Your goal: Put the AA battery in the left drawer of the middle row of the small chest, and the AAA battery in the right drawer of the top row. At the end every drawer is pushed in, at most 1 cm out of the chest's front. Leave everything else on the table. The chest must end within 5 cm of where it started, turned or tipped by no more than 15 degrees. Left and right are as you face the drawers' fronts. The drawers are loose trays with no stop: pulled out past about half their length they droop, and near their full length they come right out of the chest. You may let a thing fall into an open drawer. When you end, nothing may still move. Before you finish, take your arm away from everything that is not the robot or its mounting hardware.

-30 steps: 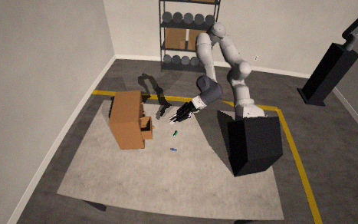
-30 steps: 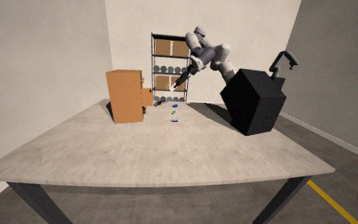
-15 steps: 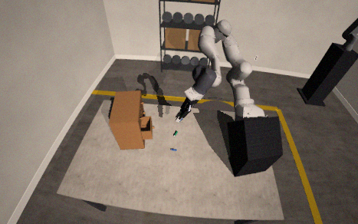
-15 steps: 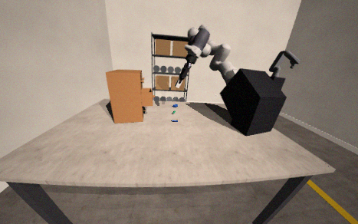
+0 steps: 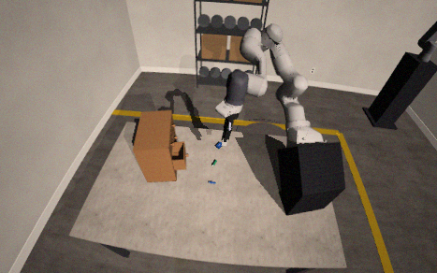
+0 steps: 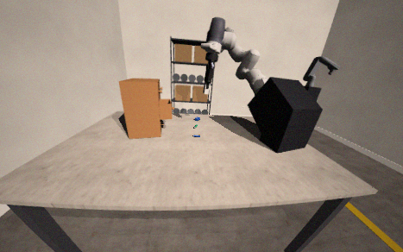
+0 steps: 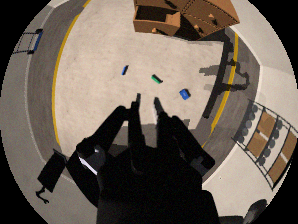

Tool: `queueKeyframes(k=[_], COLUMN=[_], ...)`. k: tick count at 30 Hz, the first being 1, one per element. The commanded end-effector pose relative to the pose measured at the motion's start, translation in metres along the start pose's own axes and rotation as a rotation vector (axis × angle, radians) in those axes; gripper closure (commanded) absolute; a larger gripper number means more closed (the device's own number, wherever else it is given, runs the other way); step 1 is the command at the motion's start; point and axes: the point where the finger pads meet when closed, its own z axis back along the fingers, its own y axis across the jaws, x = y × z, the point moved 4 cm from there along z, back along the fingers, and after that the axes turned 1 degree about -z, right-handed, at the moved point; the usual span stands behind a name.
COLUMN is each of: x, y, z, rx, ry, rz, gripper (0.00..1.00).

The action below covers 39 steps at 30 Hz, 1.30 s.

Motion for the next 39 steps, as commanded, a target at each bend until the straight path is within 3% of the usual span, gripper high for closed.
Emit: queueKeyframes(k=[1, 8, 39], x=[0.0097, 0.0112, 0.0112], y=[0.0045, 0.0046, 0.0046], z=[0.0028, 0.0060, 0.0061], rx=[0.021, 0.023, 0.023], ry=[-0.073, -0.104, -0.104], rz=[0.110, 0.110, 0.110], gripper=[0.80, 0.80, 0.80])
